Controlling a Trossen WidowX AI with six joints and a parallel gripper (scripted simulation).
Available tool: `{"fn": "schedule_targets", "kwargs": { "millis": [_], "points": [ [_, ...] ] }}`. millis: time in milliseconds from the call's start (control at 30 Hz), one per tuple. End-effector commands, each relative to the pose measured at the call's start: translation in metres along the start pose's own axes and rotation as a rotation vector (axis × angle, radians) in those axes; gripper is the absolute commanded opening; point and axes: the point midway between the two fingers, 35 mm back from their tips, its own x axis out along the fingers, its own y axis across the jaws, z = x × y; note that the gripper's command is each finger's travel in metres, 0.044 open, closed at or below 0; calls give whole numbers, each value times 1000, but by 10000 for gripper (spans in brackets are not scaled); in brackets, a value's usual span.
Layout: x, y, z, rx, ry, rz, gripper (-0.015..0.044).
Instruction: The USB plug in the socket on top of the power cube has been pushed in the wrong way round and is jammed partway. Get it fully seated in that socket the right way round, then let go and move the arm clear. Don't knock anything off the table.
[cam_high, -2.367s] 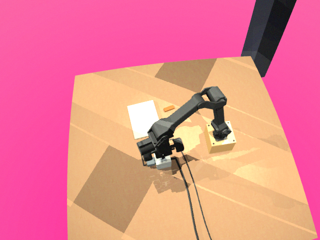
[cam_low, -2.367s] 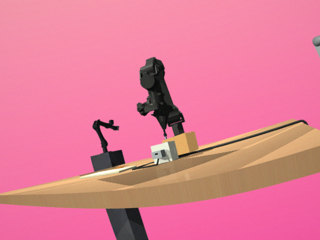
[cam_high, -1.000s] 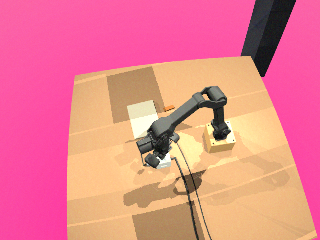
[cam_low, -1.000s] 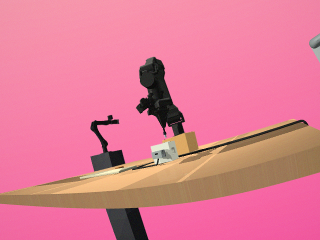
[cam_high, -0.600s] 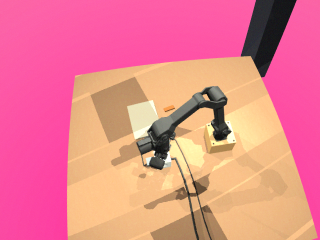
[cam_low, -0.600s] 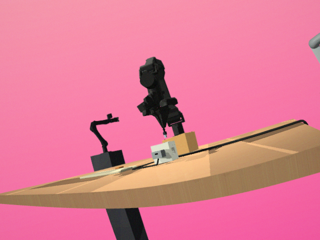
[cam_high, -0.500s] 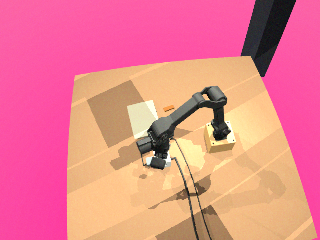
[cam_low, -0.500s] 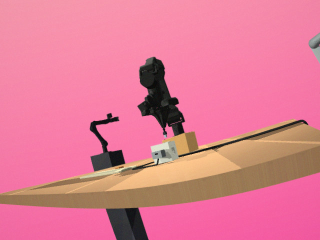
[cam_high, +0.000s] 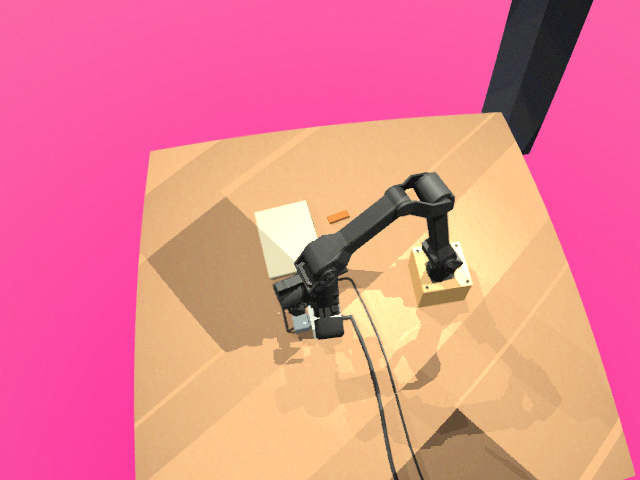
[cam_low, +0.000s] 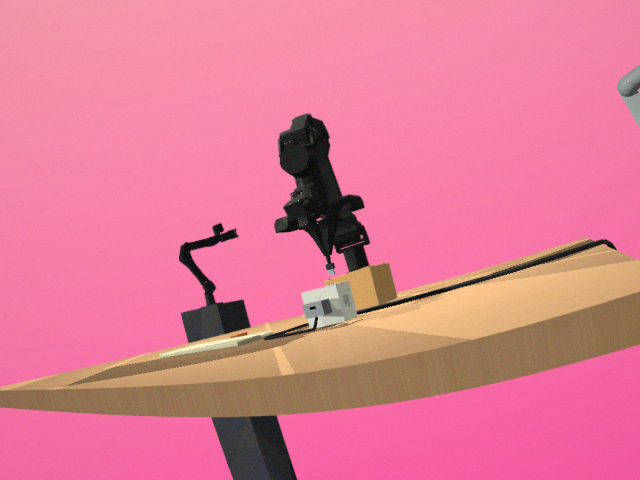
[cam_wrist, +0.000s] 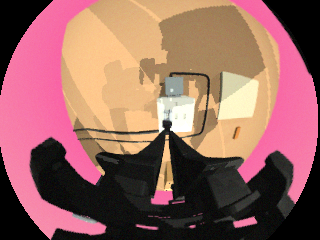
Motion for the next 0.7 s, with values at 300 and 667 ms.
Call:
{"fn": "schedule_targets", "kwargs": {
  "millis": [300,667],
  "points": [
    [0,0,0,-364,0,0,0],
    [0,0,0,-652,0,0,0]
  ]
}}
